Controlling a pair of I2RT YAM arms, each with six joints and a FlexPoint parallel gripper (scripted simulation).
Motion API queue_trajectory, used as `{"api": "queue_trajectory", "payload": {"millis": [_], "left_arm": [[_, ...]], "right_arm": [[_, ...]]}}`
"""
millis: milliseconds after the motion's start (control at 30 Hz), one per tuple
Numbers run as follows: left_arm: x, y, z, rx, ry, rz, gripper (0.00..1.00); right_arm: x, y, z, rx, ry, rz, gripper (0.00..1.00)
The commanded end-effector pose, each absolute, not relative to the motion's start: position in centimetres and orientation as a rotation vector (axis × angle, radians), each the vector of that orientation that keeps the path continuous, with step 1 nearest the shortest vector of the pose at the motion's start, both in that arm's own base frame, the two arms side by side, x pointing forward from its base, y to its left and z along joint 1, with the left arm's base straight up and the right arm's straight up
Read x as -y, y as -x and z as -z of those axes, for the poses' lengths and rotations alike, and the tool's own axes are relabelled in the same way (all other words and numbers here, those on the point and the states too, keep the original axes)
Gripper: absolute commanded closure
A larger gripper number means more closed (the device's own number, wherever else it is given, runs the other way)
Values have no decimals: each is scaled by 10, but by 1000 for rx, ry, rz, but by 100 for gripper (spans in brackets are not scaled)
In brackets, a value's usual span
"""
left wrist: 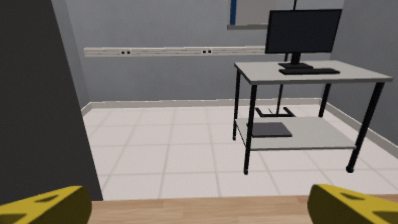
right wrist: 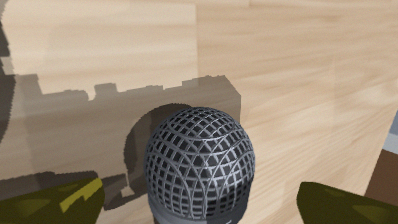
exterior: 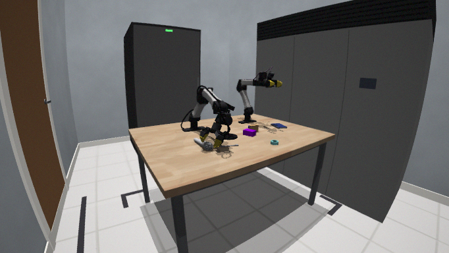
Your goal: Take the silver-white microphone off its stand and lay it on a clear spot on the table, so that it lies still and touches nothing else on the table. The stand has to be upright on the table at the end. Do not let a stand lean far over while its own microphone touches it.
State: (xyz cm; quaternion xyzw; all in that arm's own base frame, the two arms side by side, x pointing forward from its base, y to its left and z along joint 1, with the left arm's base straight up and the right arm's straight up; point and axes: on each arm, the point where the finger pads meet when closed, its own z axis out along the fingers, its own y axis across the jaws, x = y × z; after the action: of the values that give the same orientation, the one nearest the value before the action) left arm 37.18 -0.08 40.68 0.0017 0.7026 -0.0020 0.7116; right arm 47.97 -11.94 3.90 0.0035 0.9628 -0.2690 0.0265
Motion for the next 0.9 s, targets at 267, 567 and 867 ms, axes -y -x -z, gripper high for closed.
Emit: {"api": "queue_trajectory", "payload": {"millis": [267, 567, 867], "left_arm": [[0, -370, -419, -1525, -6, 6, 2], [0, -370, -419, -1525, -6, 6, 2], [0, -370, -419, -1525, -6, 6, 2]], "right_arm": [[97, -480, -103, -2907, -51, 845, 0], [92, -484, -114, -2881, -56, 821, 0], [86, -483, -108, -2895, -43, 840, 0]]}}
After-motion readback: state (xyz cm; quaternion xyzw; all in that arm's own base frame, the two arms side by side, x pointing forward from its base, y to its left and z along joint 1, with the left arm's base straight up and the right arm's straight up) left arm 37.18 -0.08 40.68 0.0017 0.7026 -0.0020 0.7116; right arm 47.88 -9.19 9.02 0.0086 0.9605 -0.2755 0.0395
